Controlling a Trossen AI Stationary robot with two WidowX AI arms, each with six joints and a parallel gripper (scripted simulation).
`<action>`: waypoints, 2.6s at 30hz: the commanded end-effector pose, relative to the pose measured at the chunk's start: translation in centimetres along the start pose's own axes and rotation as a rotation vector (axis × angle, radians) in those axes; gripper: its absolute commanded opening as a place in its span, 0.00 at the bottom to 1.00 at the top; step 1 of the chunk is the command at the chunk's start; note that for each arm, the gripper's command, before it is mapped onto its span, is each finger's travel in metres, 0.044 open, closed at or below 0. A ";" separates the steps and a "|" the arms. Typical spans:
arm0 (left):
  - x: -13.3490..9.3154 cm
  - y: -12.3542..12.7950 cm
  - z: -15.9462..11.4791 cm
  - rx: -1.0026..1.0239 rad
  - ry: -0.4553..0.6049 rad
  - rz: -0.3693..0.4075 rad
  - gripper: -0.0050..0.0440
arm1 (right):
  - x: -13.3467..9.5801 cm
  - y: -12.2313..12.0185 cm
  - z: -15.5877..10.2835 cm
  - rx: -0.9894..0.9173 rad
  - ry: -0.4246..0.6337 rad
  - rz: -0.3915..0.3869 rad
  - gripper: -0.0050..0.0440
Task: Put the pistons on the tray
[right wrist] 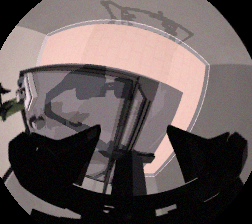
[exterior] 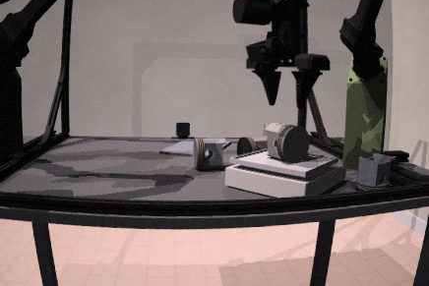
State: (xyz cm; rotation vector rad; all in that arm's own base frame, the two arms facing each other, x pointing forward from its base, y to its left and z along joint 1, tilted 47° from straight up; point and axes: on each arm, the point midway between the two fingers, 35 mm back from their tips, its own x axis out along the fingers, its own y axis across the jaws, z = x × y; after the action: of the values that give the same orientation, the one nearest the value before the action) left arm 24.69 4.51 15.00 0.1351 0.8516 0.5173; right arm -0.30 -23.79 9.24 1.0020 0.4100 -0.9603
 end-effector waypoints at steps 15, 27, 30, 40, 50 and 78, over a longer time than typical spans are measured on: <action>-0.4 1.4 0.6 -0.362 0.058 -0.016 0.87 | 0.0 0.1 0.0 0.000 0.000 0.004 1.00; -0.4 1.4 0.6 -0.625 0.103 -0.025 0.87 | 0.0 0.1 0.0 0.000 0.000 0.004 1.00; -0.4 1.4 0.6 -0.703 0.117 -0.028 0.87 | 0.0 0.1 0.0 0.000 0.000 0.004 1.00; -0.4 1.4 0.6 -0.913 0.153 -0.036 0.87 | 0.0 0.1 0.0 0.000 0.000 0.004 1.00; -0.4 1.4 0.6 -1.176 0.198 -0.045 0.87 | 0.0 0.1 0.0 0.000 0.000 0.004 1.00; 1.1 1.4 0.6 -1.560 0.264 -0.060 0.87 | 0.0 0.1 0.0 0.000 0.000 0.004 1.00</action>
State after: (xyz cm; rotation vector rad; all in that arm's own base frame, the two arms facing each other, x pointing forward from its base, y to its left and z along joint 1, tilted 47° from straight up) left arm 25.06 6.05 15.79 -1.4034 0.4927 1.0138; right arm -0.30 -23.79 9.24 1.0020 0.4100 -0.9602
